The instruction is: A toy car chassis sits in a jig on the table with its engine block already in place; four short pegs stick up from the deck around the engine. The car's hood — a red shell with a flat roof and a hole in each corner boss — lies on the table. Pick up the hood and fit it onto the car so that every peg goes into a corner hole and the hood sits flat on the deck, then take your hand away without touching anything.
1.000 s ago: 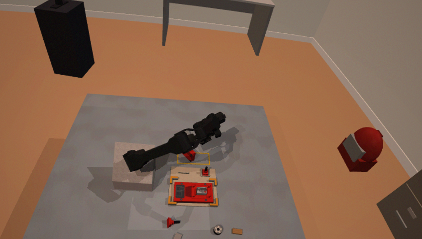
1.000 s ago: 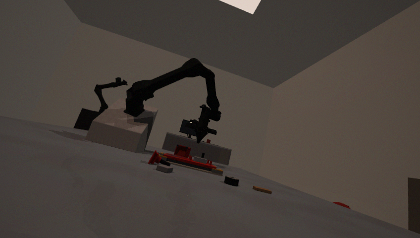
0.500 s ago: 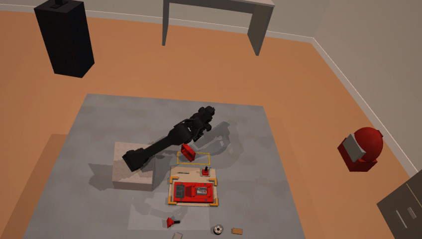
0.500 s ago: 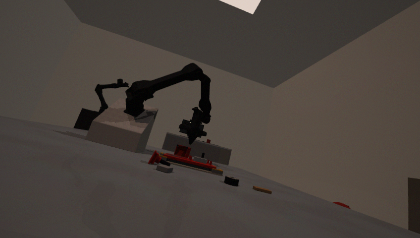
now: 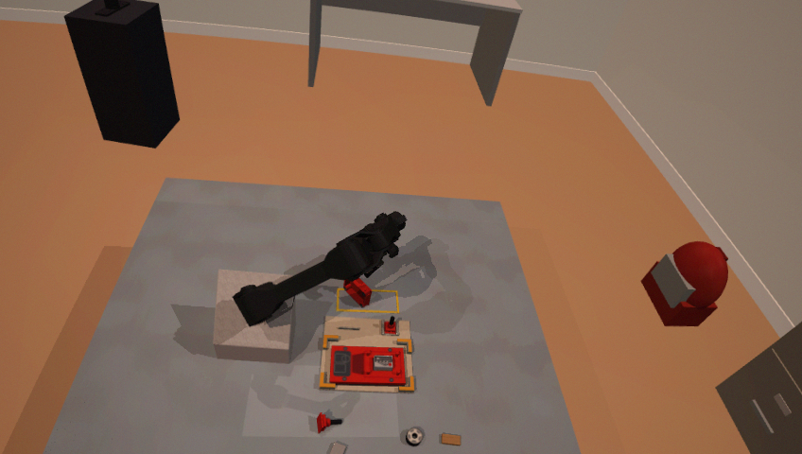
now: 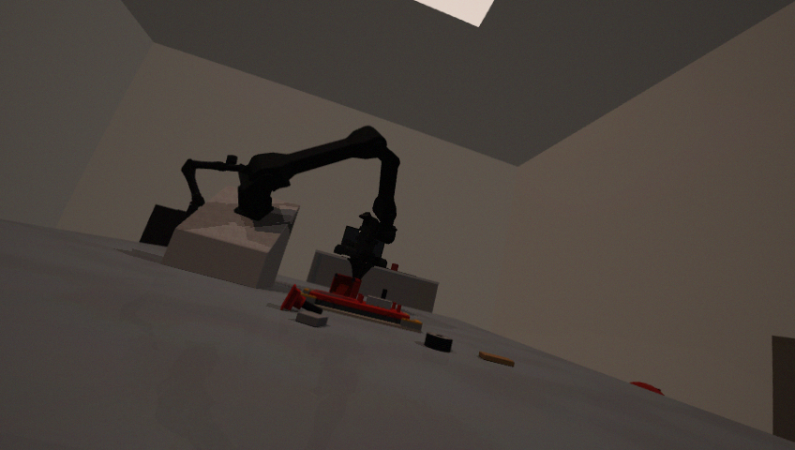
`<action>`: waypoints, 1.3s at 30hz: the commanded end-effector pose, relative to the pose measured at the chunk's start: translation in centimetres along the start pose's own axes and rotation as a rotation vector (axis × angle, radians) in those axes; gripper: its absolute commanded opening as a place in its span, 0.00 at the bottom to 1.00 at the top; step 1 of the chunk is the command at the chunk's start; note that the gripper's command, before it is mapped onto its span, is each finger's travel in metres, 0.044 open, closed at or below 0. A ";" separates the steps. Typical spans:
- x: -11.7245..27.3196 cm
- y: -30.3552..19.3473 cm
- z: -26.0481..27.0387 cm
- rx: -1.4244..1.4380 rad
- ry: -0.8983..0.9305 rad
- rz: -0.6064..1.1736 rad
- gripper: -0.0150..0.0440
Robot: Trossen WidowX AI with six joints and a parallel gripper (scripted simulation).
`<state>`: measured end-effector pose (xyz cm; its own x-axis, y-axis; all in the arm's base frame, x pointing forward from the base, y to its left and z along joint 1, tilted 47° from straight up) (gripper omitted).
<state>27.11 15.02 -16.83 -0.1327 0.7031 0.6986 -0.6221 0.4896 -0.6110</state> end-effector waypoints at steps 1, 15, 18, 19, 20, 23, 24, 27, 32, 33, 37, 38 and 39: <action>-0.1 0.0 0.2 0.005 0.000 0.004 0.25; -0.1 -0.1 0.9 0.005 0.001 0.004 0.25; -0.1 -0.1 1.0 0.005 0.001 0.004 0.25; -0.1 -0.1 1.1 0.005 0.001 0.004 0.25; -0.1 -0.1 1.1 0.005 0.001 0.004 0.25; -0.1 -0.2 1.2 0.006 0.001 0.004 0.25; -0.1 -0.2 1.3 0.006 0.001 0.004 0.25; -0.1 -0.2 1.4 0.006 0.001 0.004 0.25; -0.1 -0.2 1.7 0.006 0.001 0.004 0.25; -0.1 -0.2 1.7 0.006 0.001 0.004 0.25; -0.1 -0.3 1.9 0.006 0.001 0.004 0.25; -0.1 -0.3 1.9 0.006 0.002 0.004 0.25; -0.1 -0.3 2.0 0.006 0.002 0.004 0.25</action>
<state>25.91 13.93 -16.10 -0.1311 0.7048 0.6972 -0.6246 0.4874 -0.6102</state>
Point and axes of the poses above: the point midway between the two fingers, 35 mm back from their tips, its own x axis back along the fingers, its own z axis across the jaws, y = z × x, the point moved 3 cm from there along x, back along the fingers, and after that the axes turned 8 degrees about -x, right-handed, at the moved point
